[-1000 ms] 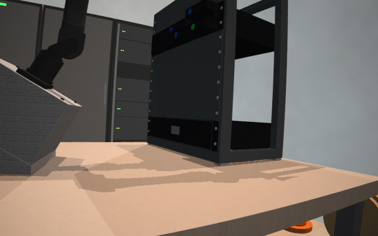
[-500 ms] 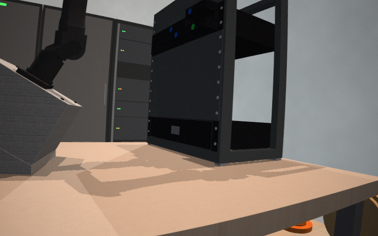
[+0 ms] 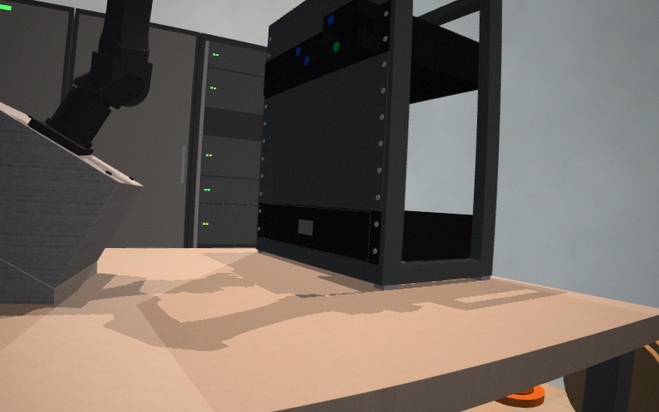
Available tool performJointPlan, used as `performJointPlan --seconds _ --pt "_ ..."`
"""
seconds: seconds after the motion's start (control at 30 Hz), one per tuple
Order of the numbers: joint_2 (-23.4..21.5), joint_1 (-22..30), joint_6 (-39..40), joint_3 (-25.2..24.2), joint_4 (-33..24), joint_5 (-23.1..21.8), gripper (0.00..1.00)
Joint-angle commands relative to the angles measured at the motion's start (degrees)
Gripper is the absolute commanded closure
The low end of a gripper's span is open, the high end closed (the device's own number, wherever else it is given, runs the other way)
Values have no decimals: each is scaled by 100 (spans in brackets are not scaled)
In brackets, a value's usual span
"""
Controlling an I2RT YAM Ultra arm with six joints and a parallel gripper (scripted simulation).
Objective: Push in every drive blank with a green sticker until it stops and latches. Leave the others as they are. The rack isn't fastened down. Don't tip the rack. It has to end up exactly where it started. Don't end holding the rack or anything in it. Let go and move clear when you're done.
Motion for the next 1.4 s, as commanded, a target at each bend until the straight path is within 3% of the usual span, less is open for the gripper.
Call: performJointPlan --seconds 0.0,0.43,0.5,0.93,1.07,1.37 --pt "-203 346 425 -179 203 136 0" --pt "-452 1734 1541 -796 523 511 0" --pt "-452 1734 1541 -796 523 511 0" --pt "-619 3232 2759 -1391 840 931 0" --pt "-633 3394 2868 -1466 892 986 0" --pt "-902 3873 3236 -2629 1117 1199 0"
